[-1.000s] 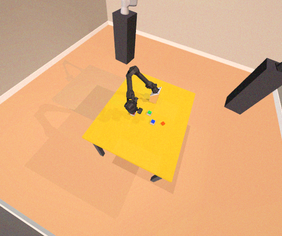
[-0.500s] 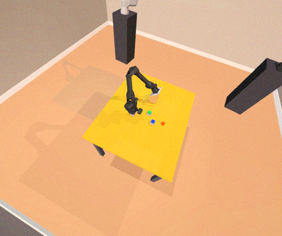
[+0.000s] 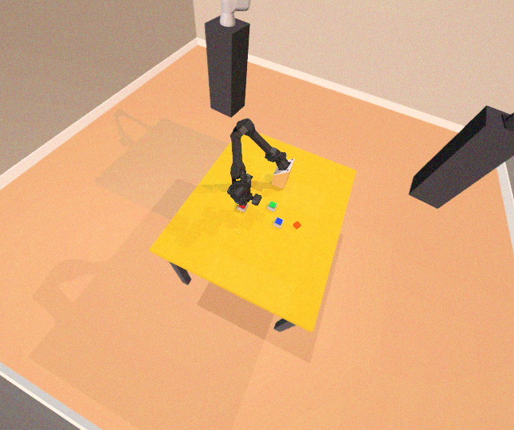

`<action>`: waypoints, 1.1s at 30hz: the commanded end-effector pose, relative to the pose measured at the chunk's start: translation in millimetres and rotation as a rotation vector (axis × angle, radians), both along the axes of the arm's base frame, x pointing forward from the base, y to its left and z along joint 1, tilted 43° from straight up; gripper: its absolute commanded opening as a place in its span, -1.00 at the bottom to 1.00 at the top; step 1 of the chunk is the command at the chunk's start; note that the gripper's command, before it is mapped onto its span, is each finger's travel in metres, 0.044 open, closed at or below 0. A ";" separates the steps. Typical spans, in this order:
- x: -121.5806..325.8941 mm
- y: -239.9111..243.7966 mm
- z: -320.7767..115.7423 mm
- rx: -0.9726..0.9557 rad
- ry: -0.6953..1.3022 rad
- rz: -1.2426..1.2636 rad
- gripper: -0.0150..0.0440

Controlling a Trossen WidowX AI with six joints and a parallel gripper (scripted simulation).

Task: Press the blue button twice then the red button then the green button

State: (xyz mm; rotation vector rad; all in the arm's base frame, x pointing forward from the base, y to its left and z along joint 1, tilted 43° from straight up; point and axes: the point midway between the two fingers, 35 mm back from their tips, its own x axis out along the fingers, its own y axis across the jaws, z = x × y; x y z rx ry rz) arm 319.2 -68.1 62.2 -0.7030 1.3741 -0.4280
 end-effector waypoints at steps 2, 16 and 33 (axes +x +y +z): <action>-0.1 9.0 14.0 0.000 -0.012 -0.008 -0.42; -55.2 112.5 -16.6 0.033 0.000 -0.001 -0.42; -100.6 101.3 -105.3 0.006 -0.005 -0.007 -0.42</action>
